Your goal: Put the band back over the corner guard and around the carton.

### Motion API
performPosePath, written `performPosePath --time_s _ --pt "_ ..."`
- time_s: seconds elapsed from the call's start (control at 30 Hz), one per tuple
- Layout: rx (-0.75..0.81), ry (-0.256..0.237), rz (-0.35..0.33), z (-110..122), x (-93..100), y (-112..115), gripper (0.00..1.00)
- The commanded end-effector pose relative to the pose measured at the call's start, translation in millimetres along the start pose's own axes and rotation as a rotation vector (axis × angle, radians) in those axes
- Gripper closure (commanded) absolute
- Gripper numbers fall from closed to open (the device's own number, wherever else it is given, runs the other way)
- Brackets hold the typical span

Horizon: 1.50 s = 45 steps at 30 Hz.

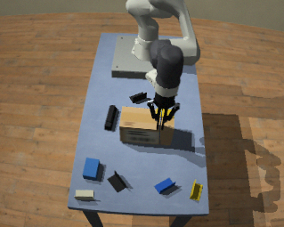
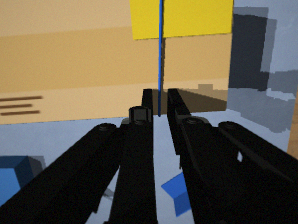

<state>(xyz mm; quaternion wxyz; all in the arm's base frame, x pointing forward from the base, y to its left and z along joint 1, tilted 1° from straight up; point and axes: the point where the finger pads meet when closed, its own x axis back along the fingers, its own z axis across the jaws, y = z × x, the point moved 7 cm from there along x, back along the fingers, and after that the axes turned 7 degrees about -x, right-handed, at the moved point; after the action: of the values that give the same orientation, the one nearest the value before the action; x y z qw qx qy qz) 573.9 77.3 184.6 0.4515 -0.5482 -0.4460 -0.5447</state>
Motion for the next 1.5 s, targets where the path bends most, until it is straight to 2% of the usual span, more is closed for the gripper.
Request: performPosePath --time_s 0.0,1.3,1.33,1.47 --pt "-0.003 -0.002 0.000 -0.2 -1.6 0.0 0.82" --pt "-0.003 -0.002 0.000 -0.2 -3.0 0.0 0.82" --pt "-0.003 -0.002 0.000 -0.2 -3.0 0.0 0.90" --pt "-0.003 -0.002 0.000 -0.2 -3.0 0.0 0.90"
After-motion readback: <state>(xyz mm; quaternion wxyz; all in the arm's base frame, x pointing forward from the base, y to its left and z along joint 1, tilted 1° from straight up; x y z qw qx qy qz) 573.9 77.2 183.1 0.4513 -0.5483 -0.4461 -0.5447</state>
